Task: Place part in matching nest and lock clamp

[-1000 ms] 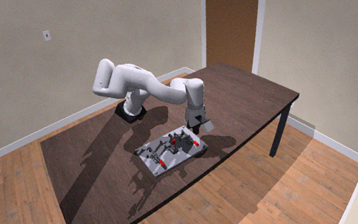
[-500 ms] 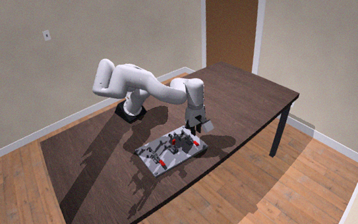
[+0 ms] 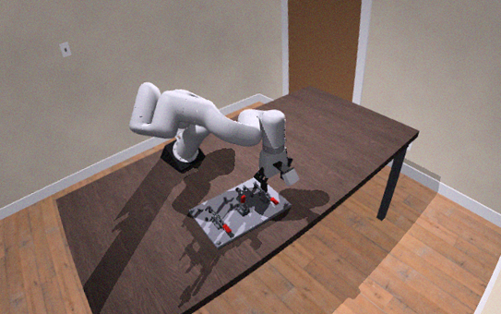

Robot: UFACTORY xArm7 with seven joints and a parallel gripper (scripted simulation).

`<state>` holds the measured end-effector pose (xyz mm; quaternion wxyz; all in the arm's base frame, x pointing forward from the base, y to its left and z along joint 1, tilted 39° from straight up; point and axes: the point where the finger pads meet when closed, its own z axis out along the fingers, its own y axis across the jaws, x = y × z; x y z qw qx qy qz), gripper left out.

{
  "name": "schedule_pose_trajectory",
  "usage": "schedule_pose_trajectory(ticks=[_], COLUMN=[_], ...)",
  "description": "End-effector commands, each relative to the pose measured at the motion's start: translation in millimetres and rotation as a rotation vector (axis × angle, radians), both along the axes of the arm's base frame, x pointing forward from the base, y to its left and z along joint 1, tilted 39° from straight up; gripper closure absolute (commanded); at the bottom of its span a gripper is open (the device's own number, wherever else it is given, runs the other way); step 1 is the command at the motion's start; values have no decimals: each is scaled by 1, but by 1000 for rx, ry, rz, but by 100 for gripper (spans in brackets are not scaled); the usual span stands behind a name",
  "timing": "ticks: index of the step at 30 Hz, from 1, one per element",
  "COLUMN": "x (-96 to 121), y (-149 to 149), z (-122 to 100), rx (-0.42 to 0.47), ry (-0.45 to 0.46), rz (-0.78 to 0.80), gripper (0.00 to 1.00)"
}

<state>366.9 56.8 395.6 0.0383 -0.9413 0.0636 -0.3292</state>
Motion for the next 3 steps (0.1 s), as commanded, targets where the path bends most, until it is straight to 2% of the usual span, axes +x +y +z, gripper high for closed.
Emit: schedule_pose_trajectory(ticks=[1,3], x=[0,0], y=[0,0], z=[2,2], rx=[1,1], ry=[-3,-3], rz=[0,0], gripper=[0,0])
